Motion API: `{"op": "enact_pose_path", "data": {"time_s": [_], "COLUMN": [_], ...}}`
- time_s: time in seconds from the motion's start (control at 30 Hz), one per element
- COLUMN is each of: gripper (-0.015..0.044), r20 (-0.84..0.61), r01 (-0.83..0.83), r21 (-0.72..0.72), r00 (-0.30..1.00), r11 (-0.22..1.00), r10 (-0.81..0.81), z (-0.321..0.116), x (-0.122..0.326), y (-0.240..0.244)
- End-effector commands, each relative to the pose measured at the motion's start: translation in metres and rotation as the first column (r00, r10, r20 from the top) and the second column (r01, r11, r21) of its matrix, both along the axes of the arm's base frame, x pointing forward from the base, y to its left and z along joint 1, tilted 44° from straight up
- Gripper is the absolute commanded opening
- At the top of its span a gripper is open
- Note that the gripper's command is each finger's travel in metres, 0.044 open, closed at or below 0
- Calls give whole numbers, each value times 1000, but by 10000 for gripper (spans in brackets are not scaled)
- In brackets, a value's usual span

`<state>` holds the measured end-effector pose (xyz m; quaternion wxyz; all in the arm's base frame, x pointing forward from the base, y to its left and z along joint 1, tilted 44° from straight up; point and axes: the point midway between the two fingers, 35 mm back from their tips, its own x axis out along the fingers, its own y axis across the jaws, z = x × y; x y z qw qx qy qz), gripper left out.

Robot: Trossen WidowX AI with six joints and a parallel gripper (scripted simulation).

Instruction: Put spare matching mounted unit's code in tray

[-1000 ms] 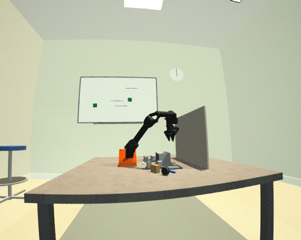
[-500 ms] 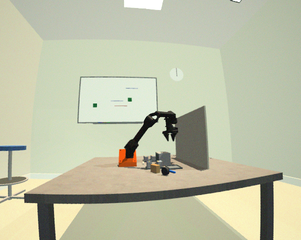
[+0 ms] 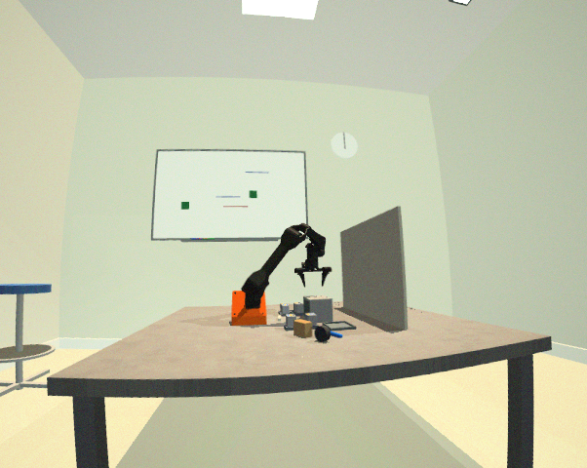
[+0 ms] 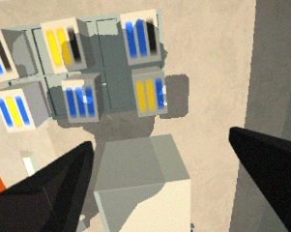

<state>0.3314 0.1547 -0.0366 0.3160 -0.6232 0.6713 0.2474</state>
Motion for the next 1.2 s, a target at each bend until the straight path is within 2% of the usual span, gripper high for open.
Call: {"op": "enact_pose_path", "data": {"time_s": [0.0, 0.03, 0.2, 0.23, 1.17], "gripper": [440, 440, 309, 300, 300], "r20": [-47, -47, -46, -46, -45], "r01": [-42, -42, -42, -42, -42], "r21": [7, 7, 6, 5, 5], "r00": [998, 998, 998, 998, 998], "r11": [999, 999, 999, 999, 999], "r10": [42, 42, 42, 42, 42], "z": [-6, -6, -30, -35, -61], "x": [-2, -2, 0, 0, 2], "y": [1, 1, -19, -23, -46]}}
